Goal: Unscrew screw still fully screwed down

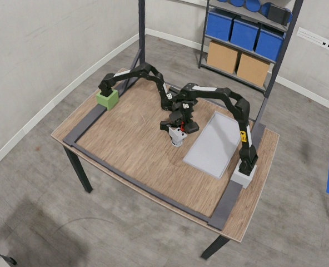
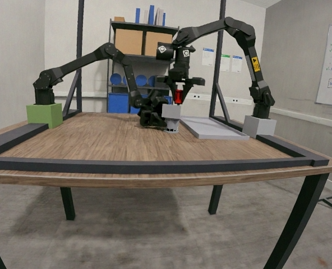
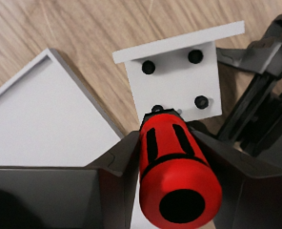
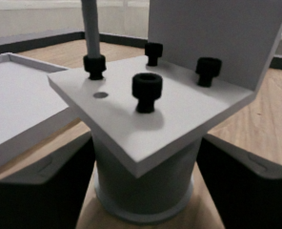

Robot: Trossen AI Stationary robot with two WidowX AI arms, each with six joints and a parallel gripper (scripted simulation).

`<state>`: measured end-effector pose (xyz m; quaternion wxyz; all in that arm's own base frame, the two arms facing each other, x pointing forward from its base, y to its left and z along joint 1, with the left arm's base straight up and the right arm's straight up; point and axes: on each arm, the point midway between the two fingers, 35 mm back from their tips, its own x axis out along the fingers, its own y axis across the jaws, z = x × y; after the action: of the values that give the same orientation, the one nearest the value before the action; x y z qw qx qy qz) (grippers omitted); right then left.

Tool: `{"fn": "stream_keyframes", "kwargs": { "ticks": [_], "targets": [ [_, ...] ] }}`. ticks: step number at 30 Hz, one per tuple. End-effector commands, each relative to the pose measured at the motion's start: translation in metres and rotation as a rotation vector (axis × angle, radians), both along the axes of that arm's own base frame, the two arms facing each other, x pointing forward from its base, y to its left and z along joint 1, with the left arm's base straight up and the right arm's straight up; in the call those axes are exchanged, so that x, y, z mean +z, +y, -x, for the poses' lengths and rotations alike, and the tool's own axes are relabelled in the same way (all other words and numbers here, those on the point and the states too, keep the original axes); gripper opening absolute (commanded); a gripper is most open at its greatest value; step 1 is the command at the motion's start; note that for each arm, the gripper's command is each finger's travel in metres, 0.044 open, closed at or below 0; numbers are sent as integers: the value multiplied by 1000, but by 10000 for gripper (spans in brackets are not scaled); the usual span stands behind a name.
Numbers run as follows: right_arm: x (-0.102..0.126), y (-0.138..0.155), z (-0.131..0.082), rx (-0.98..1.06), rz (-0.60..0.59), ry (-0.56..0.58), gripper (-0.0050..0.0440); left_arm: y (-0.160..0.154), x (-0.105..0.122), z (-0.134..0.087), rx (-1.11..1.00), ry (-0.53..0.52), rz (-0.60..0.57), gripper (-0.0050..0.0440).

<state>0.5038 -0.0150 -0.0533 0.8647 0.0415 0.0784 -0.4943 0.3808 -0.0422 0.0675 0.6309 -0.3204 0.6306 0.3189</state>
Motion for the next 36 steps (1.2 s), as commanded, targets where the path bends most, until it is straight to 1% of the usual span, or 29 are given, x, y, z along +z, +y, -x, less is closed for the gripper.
{"fn": "stream_keyframes", "kwargs": {
  "ticks": [1,2,14,19,31,36],
  "targets": [
    [14,-1,-7,-6,-7,-35,245,0,4,-4,56,-14,2,130],
    [14,-1,-7,-6,-7,-35,245,0,4,-4,56,-14,2,130],
    [14,-1,-7,-6,-7,-35,245,0,3,-3,552,-10,7,130],
    [14,-1,-7,-6,-7,-35,245,0,3,-3,552,-10,7,130],
    [14,-1,-7,-6,-7,-35,245,0,2,-2,1047,-6,10,130],
    [14,-1,-7,-6,-7,-35,245,0,2,-2,1047,-6,9,130]
  ]
}}
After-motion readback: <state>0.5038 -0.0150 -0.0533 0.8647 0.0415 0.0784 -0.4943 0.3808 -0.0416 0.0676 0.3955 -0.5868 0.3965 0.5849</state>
